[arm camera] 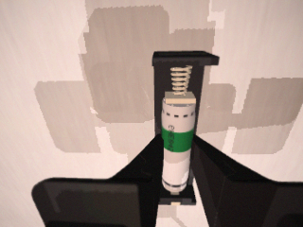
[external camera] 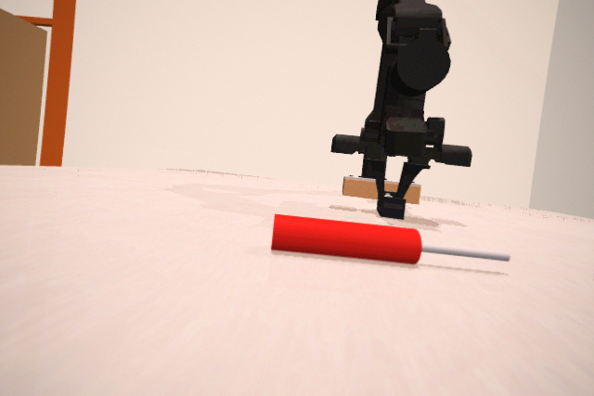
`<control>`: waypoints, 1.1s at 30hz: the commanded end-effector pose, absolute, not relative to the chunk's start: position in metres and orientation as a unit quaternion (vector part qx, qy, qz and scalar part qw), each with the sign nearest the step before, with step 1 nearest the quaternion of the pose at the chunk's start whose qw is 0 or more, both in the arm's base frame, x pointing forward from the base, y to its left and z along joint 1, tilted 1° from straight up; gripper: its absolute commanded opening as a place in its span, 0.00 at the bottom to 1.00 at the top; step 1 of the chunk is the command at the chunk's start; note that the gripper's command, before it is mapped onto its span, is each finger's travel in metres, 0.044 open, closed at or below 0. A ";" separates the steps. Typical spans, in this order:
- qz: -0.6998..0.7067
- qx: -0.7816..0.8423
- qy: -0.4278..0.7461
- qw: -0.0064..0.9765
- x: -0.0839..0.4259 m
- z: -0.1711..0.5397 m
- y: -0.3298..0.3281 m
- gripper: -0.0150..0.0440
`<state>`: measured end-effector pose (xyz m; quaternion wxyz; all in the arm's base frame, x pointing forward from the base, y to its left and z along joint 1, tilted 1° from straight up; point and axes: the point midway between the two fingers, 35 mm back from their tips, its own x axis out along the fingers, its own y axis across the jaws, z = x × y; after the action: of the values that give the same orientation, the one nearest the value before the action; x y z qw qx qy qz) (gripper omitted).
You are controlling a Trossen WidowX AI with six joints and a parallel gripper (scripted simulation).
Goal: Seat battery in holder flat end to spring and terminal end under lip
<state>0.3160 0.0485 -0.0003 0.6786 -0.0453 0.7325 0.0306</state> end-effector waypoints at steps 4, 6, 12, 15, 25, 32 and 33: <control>0.029 -0.043 0.733 0.679 0.315 -0.001 0.048 0.36; 0.029 -0.043 0.733 0.679 0.315 -0.001 0.048 0.40; 0.029 -0.043 0.733 0.679 0.315 0.001 0.048 0.53; 0.030 -0.044 0.732 0.679 0.315 0.007 0.048 0.53; 0.031 -0.045 0.733 0.678 0.316 0.034 0.049 0.71; 0.031 -0.045 0.732 0.679 0.313 0.086 0.049 1.00; 0.031 -0.045 0.732 0.679 0.313 0.086 0.049 1.00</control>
<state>0.3158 0.0490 0.0802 0.6826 -0.0451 0.7287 0.0317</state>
